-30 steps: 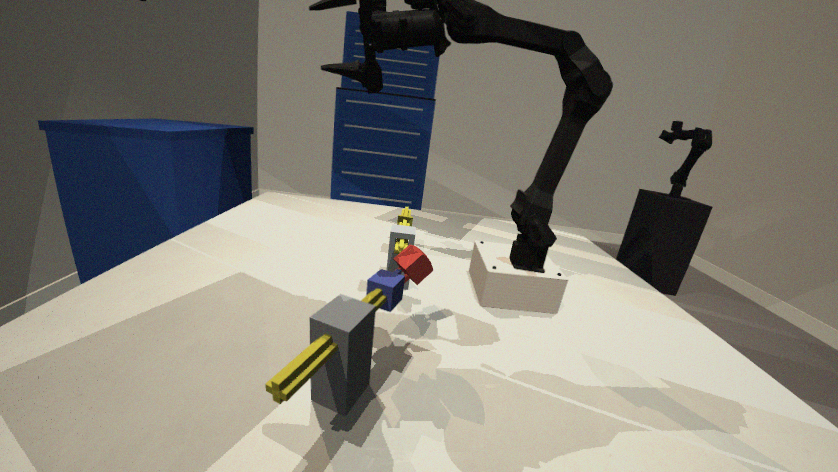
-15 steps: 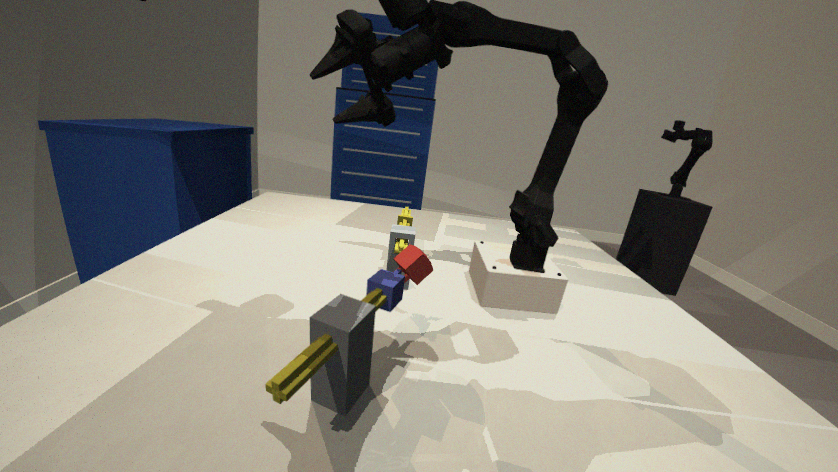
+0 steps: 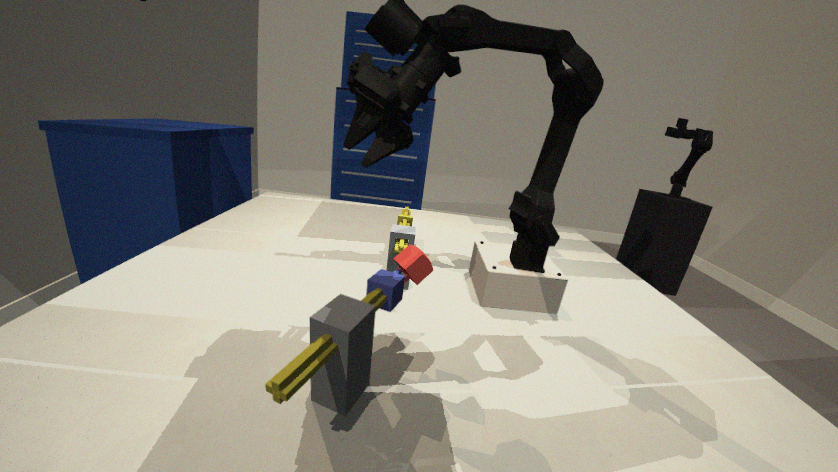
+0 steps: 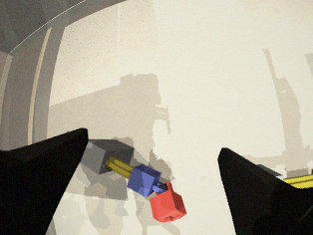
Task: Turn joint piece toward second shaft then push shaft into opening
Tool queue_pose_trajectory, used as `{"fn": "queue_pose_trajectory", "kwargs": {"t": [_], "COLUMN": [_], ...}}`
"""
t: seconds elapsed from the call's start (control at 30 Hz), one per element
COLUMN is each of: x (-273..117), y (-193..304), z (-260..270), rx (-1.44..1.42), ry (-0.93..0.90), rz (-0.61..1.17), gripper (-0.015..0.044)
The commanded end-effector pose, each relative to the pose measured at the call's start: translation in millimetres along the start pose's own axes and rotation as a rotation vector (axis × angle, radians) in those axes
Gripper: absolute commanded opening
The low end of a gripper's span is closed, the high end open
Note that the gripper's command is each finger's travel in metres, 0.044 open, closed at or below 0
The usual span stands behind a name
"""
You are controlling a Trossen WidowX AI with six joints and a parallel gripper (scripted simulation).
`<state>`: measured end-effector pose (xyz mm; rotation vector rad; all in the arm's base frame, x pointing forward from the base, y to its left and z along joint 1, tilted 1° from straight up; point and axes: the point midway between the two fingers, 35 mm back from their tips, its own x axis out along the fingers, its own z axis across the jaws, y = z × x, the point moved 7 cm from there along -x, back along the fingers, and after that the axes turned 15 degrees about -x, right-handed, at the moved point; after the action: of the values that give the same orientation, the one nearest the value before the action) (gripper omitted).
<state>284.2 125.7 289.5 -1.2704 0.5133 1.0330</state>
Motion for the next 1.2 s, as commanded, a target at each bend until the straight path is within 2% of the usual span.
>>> {"fn": "queue_pose_trajectory", "kwargs": {"t": [0.0, 0.47, 0.97, 1.17], "x": [7, 15, 4, 3], "y": [15, 70, 122, 125], "z": [3, 14, 19, 19], "rx": [-0.073, -0.38, -0.724, -0.74], "ry": [0.024, 0.071, 0.073, 0.072], "rz": [0.086, 0.43, 0.807, 0.824], "gripper": [0.044, 0.044, 0.044, 0.044]}}
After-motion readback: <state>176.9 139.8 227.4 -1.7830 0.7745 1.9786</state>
